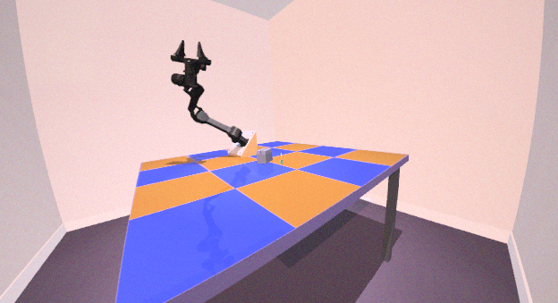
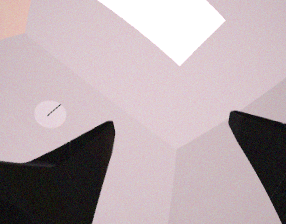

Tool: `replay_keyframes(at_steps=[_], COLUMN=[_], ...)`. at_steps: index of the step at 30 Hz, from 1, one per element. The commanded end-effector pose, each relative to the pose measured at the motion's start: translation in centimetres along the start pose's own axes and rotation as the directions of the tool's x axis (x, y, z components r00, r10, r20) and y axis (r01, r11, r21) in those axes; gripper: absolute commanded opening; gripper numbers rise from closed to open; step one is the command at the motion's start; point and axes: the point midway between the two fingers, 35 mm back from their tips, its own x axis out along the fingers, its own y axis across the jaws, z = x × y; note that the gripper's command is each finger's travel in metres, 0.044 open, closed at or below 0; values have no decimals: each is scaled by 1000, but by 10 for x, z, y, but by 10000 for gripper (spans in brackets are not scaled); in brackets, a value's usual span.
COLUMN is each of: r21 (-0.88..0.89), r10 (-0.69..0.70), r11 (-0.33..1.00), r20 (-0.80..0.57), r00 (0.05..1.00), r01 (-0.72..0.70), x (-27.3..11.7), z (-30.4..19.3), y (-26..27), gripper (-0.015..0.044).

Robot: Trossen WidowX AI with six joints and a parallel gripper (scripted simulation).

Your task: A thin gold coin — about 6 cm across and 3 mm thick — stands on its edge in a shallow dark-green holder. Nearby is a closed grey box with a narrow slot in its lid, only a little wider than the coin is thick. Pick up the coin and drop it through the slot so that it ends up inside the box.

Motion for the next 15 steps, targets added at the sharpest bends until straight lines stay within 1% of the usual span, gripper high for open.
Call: replay_keyframes(at_steps=[1,2,5,9,12,15], r21=[15,60,307,611,773,882], r10=[6,24,137,316,449,575], r11=[1000,998,946,778,620,463], r20=[-5,-20,-95,-178,-212,-225], r00=[1000,1000,986,932,868,786], r01=[-6,-23,-102,-147,-132,-86], x=[0,2,7,6,-1,-12], z=[-1,-5,-24,-43,-50,-51], y=[3,10,56,125,178,229], gripper=[374,347,269,164,161,161])
